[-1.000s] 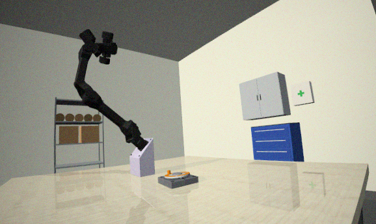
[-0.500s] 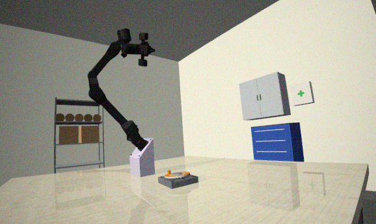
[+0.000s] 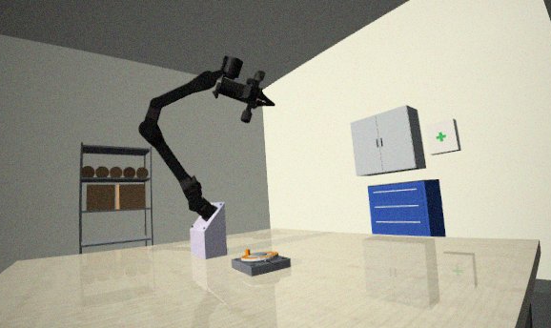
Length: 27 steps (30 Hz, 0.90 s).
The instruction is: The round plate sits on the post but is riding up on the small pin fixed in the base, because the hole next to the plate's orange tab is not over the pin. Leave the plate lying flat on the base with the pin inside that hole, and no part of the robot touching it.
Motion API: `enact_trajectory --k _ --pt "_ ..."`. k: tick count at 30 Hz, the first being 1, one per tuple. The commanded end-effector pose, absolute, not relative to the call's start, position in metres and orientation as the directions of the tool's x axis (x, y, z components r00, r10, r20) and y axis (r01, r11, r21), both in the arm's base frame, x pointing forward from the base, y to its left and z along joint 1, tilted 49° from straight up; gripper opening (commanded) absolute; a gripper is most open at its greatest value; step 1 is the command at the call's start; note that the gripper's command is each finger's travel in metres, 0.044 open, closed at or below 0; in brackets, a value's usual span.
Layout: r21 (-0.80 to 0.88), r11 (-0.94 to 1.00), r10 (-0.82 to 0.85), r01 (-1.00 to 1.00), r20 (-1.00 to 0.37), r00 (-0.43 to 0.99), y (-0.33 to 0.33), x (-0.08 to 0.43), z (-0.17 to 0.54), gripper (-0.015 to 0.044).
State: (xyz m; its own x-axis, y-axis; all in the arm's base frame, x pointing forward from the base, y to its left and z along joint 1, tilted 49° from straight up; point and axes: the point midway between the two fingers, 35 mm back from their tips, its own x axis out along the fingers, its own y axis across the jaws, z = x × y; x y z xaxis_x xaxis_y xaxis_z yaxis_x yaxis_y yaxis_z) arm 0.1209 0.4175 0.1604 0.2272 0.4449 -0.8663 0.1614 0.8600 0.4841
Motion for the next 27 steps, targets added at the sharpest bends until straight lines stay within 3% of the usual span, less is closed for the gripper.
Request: enact_trajectory --k 1,8,14,22,27 --pt "0.325 0.935 0.269 0.142 -0.911 0.313 0.38 0.166 0.113 0.0" --pt "0.042 0.99 -0.011 0.133 -0.927 0.376 0.308 0.22 0.054 0.0" --pt "-0.309 0.946 -0.325 0.104 -0.877 0.355 0.211 0.251 0.003 0.0" --pt "-0.681 0.73 -0.657 -0.048 -0.72 0.222 0.082 0.246 -0.034 0.0" --pt "-0.744 0.658 -0.724 -0.115 -0.667 0.177 0.049 0.237 -0.036 0.0"
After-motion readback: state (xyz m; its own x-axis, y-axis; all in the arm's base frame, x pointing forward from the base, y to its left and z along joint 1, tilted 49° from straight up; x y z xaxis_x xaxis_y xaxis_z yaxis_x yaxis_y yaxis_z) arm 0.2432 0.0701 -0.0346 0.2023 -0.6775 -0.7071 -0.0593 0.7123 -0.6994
